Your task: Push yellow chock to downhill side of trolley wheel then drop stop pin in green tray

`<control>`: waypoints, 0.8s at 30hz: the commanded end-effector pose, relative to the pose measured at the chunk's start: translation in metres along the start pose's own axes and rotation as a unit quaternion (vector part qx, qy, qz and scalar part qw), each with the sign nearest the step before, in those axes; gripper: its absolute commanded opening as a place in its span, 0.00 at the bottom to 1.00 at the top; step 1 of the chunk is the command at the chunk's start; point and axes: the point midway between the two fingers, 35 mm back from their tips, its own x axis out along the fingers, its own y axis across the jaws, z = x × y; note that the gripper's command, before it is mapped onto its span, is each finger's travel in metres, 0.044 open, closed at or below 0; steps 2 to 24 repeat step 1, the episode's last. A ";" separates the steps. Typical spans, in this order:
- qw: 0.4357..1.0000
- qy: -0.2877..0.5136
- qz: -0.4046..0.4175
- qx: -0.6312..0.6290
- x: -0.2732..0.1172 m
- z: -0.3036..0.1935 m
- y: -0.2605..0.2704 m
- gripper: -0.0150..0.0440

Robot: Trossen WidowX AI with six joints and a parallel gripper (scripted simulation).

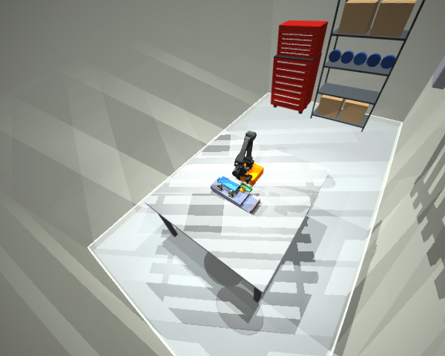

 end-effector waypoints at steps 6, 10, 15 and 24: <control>1.000 0.006 -0.003 -0.003 -0.014 -0.002 -0.004 1.00; 1.000 0.006 -0.003 -0.003 -0.014 -0.002 -0.004 1.00; 1.000 0.006 -0.003 -0.003 -0.014 -0.002 -0.004 1.00; 1.000 0.006 -0.003 -0.003 -0.014 -0.002 -0.004 1.00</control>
